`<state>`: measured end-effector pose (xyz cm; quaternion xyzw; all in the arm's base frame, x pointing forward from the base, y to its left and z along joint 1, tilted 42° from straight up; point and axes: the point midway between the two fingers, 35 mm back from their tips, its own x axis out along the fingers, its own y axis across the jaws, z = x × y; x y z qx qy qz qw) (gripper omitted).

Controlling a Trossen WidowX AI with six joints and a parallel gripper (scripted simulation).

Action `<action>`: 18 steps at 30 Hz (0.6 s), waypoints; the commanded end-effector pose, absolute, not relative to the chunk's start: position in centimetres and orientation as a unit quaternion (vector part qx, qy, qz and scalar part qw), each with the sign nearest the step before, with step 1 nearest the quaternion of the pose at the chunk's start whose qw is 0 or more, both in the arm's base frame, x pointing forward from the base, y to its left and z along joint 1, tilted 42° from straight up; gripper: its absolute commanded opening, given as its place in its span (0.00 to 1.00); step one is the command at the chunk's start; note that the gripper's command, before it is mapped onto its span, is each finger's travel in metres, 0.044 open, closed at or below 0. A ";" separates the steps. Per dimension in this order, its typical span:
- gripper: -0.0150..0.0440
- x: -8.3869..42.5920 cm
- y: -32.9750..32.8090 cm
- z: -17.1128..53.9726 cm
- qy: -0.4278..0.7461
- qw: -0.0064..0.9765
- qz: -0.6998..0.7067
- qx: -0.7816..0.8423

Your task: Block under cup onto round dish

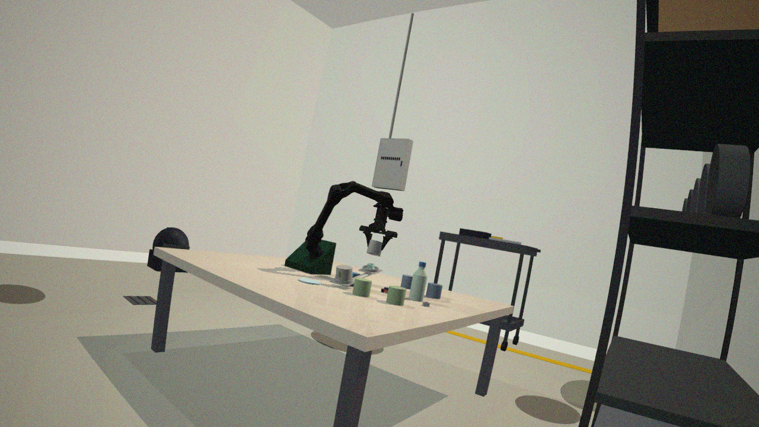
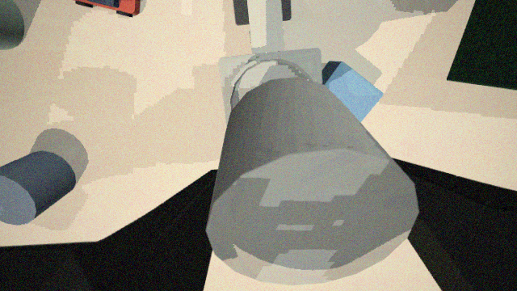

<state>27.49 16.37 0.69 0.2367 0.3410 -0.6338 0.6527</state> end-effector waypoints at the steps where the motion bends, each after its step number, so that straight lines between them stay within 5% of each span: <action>1: 0.25 27.5 16.4 0.7 0.341 0.653 -0.633 0.237; 18: 0.25 27.2 17.0 -1.5 0.341 0.653 -0.633 0.238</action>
